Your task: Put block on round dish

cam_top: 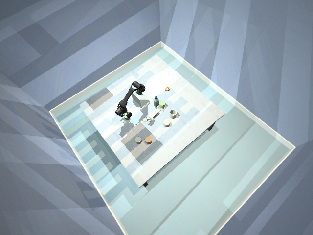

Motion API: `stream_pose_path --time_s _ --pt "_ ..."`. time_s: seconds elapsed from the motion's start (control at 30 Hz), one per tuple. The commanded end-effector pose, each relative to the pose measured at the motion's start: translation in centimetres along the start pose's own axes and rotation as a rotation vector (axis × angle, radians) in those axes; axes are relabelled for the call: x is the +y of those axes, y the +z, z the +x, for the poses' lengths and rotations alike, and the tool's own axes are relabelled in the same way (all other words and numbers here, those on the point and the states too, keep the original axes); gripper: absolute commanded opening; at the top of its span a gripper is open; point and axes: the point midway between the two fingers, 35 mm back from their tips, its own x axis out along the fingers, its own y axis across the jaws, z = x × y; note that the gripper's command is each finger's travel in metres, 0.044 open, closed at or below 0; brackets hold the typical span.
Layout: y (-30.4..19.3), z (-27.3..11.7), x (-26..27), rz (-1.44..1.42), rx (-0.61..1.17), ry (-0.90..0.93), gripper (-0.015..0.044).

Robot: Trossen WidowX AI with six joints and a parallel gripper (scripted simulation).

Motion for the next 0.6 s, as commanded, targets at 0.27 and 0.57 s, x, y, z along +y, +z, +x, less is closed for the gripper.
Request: stream_pose_path --time_s 0.27,0.57 --pt "0.0 -1.5 3.3 -0.227 -0.042 -0.027 0.0260" --pt "-0.6 -2.5 6.2 -0.537 -0.040 -0.029 0.0260"
